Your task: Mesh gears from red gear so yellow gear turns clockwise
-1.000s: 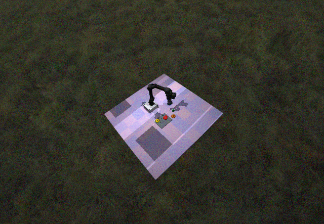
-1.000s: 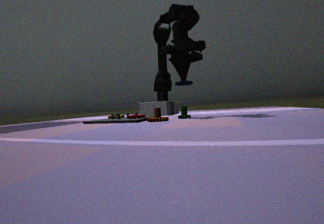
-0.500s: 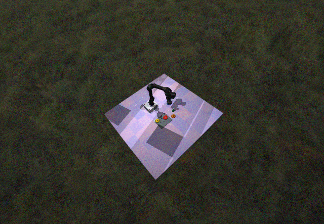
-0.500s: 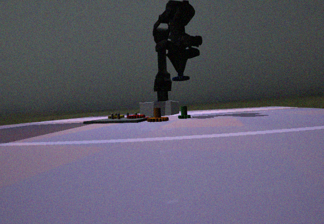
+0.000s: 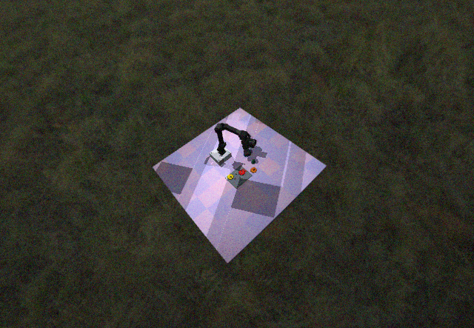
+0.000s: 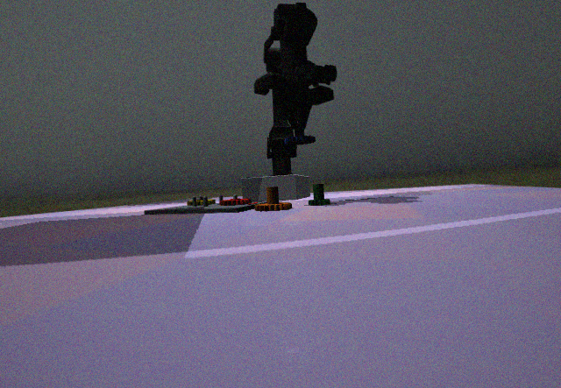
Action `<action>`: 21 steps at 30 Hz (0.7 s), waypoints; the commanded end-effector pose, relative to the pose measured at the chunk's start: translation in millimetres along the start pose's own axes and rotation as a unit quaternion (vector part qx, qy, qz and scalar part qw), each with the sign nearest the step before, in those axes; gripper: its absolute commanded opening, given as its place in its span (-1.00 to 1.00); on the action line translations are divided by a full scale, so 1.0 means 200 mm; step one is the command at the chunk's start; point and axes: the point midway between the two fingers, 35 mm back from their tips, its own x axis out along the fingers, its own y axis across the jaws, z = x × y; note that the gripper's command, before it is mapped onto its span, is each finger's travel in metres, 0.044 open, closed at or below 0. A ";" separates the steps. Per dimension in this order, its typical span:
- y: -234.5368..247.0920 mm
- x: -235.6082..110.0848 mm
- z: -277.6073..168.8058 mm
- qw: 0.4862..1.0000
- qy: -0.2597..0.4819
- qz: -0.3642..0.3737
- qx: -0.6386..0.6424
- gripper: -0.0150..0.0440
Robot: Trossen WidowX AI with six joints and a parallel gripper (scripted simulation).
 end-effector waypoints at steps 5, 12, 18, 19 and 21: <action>-0.07 0.05 -0.06 1.000 0.010 0.001 0.006 -0.49; -0.13 0.08 -0.12 1.000 0.016 0.001 0.012 -0.49; -0.18 0.10 -0.16 1.000 0.020 0.002 0.016 -0.49; -0.19 0.10 -0.17 1.000 0.020 0.002 0.016 -0.49; -0.20 0.11 -0.19 1.000 0.021 0.002 0.017 -0.49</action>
